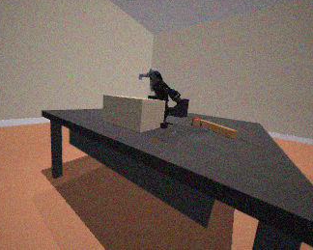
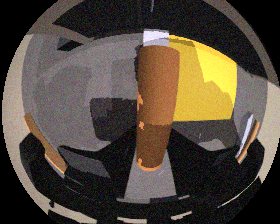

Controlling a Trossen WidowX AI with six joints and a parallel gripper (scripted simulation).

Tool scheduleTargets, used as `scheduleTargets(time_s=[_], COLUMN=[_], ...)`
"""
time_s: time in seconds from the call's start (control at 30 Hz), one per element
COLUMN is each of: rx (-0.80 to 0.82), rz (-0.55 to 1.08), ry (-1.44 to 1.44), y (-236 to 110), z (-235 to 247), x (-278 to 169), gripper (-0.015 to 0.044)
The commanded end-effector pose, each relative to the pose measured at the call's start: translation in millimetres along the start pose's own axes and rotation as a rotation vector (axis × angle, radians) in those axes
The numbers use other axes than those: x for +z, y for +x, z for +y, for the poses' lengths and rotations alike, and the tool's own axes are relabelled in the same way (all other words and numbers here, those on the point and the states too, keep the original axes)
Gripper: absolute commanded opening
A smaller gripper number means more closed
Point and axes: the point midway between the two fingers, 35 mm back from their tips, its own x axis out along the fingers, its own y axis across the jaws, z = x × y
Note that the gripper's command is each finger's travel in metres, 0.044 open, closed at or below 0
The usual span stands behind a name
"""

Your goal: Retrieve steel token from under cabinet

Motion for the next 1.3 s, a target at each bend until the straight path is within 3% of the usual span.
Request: scheduleTargets(time_s=[0.0,1.27], rx=[-0.003,-0.004], rz=[0.001,0.001], ry=[0.014,0.013], y=[1.0,1.1], z=[-9.1,-30.3], x=[0.6,0.4], gripper=[0.0000,0.0000])
